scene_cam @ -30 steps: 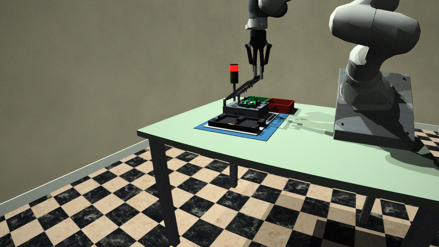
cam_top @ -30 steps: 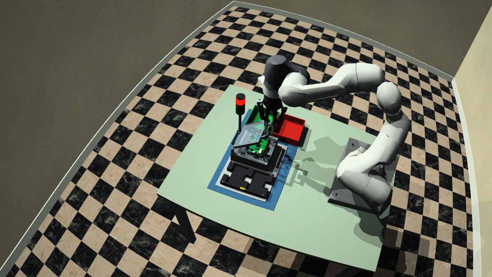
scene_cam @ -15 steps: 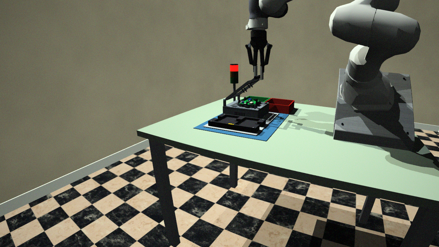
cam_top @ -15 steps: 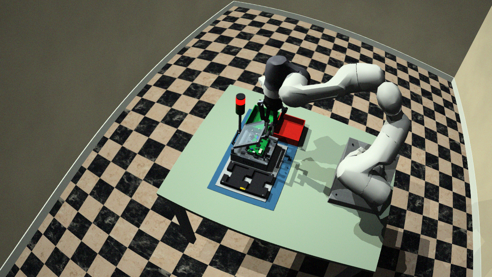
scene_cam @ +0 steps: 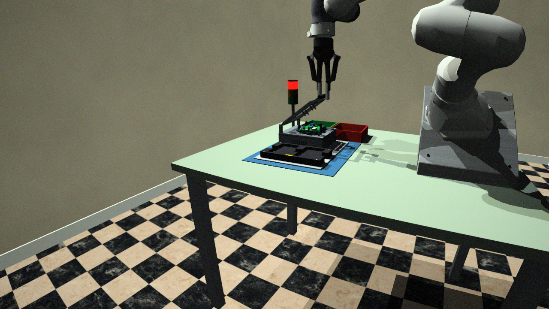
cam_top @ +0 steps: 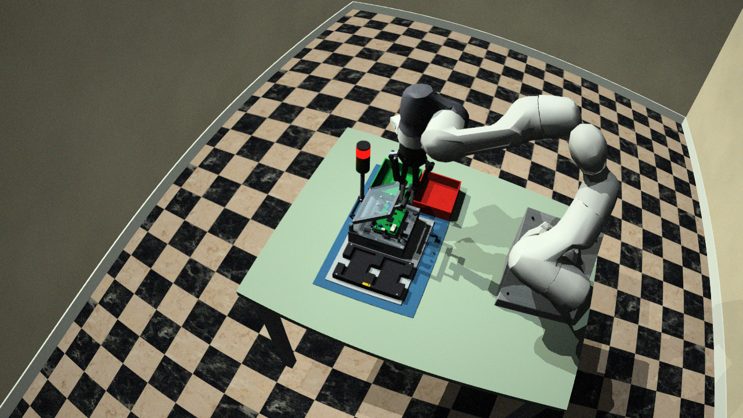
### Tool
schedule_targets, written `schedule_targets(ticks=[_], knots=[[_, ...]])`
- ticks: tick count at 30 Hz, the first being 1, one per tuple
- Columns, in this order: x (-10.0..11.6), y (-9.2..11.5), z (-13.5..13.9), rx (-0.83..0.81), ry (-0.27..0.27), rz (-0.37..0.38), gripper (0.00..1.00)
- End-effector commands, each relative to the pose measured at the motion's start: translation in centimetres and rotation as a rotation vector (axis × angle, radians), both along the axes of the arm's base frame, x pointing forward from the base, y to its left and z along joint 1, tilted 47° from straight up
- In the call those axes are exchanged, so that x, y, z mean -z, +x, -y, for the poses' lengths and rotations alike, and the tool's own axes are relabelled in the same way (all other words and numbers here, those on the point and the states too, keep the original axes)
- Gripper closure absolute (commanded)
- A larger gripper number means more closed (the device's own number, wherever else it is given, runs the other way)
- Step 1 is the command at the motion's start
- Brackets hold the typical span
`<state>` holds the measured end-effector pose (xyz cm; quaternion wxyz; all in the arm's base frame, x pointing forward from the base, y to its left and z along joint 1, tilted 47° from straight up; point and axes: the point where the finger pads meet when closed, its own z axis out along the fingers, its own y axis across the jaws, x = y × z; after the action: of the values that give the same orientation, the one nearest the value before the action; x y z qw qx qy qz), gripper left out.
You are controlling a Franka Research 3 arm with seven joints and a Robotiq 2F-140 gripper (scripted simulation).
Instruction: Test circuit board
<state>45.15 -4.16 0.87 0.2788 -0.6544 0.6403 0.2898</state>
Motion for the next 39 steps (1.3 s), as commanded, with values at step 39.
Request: schedule_targets(ticks=[39], knots=[[0.07,-0.03,0.05,0.002,-0.001,0.0,1.0]])
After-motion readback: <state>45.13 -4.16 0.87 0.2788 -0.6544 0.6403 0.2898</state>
